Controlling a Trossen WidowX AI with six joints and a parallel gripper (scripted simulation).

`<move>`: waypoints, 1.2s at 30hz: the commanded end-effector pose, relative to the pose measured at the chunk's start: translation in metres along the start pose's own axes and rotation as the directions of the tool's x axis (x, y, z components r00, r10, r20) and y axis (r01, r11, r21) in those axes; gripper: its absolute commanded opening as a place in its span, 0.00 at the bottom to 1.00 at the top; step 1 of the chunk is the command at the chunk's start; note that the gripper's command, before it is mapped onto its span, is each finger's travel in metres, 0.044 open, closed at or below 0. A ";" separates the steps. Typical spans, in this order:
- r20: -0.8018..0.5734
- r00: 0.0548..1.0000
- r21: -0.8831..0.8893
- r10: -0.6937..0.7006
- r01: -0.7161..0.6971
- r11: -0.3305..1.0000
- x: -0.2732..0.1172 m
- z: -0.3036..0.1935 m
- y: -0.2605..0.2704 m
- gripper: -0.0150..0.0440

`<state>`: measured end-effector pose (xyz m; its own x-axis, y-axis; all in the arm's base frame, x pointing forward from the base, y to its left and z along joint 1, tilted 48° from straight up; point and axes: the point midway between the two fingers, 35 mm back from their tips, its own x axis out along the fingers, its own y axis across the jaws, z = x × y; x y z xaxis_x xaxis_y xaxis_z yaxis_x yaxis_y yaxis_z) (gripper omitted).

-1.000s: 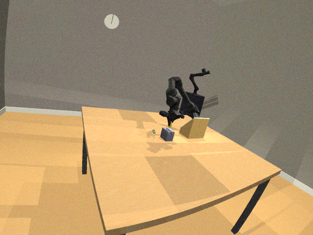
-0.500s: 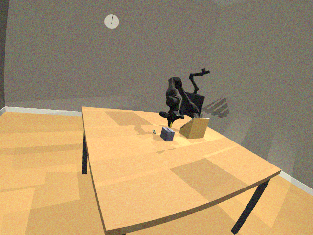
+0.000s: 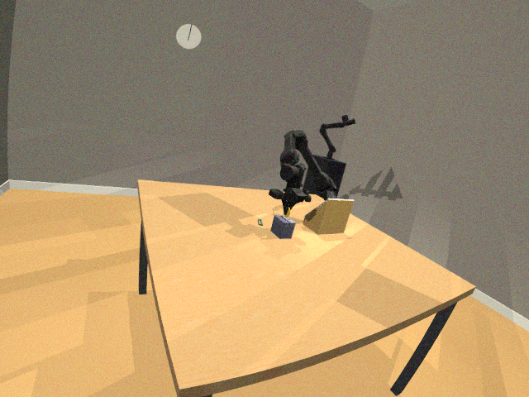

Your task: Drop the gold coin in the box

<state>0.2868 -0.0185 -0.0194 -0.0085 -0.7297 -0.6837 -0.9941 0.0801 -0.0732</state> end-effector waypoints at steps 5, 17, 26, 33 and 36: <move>-0.008 1.000 -0.009 0.002 -0.002 1.000 0.004 -0.001 0.002 0.25; -0.008 1.000 -0.009 0.002 -0.002 1.000 0.007 -0.001 0.003 0.25; 0.000 1.000 0.000 0.000 0.000 1.000 0.006 0.000 0.000 0.34; 0.000 1.000 0.000 0.000 0.000 1.000 0.006 0.000 0.000 0.53; 0.000 1.000 0.000 0.000 0.000 1.000 0.006 0.000 0.000 0.53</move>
<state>0.2863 -0.0230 -0.0233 -0.0081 -0.7299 -0.6835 -0.9942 0.0793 -0.0729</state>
